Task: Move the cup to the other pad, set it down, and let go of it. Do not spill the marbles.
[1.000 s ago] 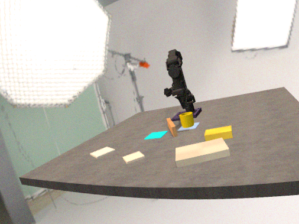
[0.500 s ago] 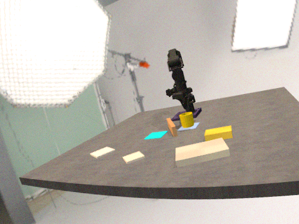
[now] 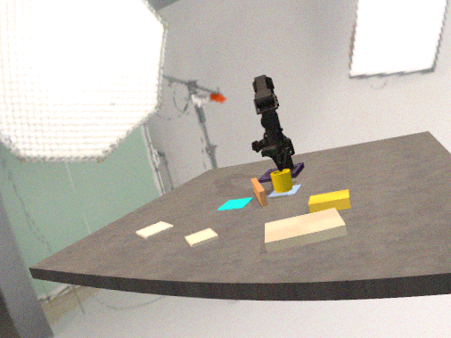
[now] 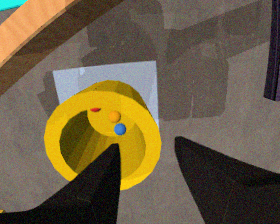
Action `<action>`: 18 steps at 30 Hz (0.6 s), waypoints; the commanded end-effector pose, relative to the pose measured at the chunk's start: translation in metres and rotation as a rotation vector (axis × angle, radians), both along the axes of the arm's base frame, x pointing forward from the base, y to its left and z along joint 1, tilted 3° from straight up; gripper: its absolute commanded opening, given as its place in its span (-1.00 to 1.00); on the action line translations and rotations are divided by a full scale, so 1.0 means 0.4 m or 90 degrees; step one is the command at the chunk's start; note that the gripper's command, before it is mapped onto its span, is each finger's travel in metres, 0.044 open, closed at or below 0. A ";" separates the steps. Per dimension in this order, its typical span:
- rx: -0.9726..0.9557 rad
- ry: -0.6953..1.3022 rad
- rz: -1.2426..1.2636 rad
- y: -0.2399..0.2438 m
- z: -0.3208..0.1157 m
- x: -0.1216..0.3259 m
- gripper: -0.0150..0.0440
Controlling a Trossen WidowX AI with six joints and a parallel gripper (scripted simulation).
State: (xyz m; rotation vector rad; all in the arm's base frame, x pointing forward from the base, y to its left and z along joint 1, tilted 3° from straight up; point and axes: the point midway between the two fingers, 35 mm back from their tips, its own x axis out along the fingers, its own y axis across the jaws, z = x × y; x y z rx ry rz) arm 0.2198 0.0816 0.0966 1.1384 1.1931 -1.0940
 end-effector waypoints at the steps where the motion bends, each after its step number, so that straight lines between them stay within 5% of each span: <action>1: -0.005 0.005 -0.001 -0.003 -0.023 -0.001 0.07; 18: -0.005 0.006 -0.001 -0.007 -0.088 -0.003 0.07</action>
